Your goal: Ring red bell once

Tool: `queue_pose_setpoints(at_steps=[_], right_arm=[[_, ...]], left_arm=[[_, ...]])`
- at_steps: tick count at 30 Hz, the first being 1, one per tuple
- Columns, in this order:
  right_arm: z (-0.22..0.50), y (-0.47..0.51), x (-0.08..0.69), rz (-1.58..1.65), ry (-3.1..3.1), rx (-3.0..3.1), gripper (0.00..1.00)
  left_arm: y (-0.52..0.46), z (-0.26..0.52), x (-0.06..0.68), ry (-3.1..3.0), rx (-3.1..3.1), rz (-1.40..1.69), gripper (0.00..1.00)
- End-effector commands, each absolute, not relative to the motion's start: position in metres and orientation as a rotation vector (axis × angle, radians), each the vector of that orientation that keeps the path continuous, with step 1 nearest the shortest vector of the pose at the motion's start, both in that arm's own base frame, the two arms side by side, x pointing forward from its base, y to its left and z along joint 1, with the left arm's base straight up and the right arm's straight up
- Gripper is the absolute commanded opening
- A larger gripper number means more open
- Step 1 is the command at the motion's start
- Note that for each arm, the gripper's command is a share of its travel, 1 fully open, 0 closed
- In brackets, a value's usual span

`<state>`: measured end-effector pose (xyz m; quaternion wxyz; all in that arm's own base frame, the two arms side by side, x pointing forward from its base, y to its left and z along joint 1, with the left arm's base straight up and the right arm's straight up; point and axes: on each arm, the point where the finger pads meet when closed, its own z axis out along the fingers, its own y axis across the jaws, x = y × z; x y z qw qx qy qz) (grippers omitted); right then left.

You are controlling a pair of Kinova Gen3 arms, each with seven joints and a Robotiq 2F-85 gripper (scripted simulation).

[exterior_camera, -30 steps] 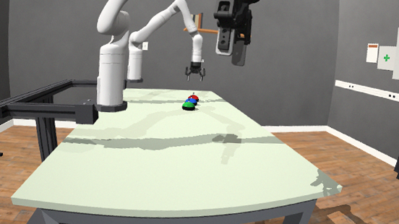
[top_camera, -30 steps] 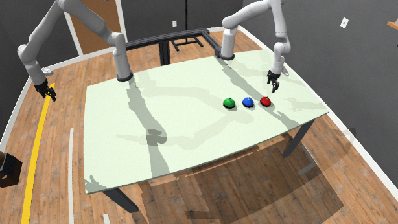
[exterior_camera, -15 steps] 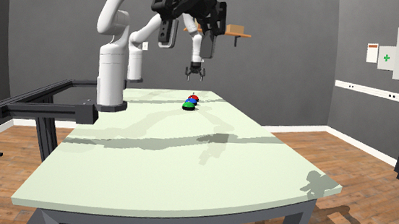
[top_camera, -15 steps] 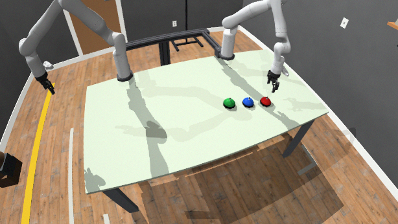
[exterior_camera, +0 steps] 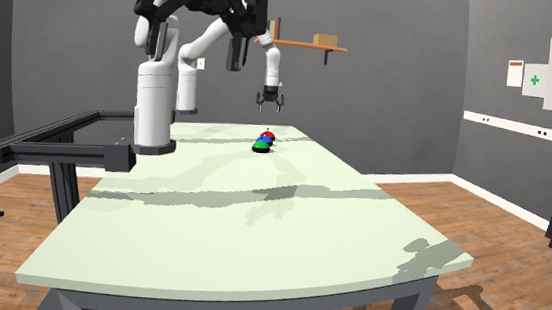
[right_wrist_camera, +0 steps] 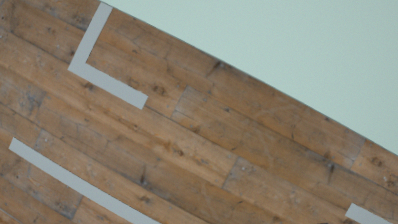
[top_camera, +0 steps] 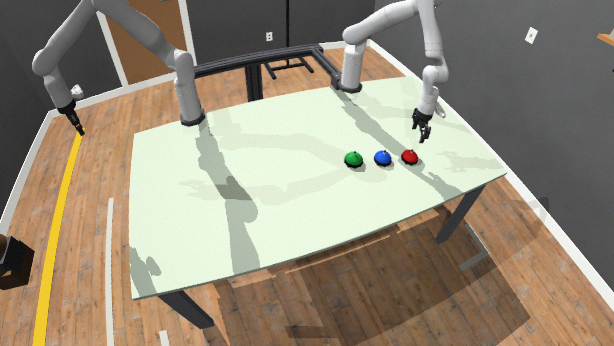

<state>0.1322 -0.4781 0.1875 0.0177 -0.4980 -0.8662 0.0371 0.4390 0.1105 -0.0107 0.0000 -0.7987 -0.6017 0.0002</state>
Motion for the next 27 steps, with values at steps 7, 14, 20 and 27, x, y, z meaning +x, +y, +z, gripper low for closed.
queue_pose_setpoints(at_steps=[7, 14, 20, 27], right_arm=[[0.192, -0.474, 0.09, 0.081, -2.57, -1.761, 1.0], [0.195, -0.468, 0.058, 0.054, -2.464, -1.92, 1.0], [0.196, -0.464, 0.043, 0.041, -2.408, -1.997, 1.0], [0.198, -0.459, 0.023, 0.023, -2.327, -2.1, 1.0]], left_arm=[[0.111, -0.01, 0.44, -1.891, -2.51, -0.003, 1.0], [0.111, -0.01, 0.44, -1.891, -2.51, -0.003, 1.0], [0.111, -0.01, 0.44, -1.891, -2.51, -0.003, 1.0], [0.111, -0.01, 0.44, -1.891, -2.51, -0.003, 1.0]])
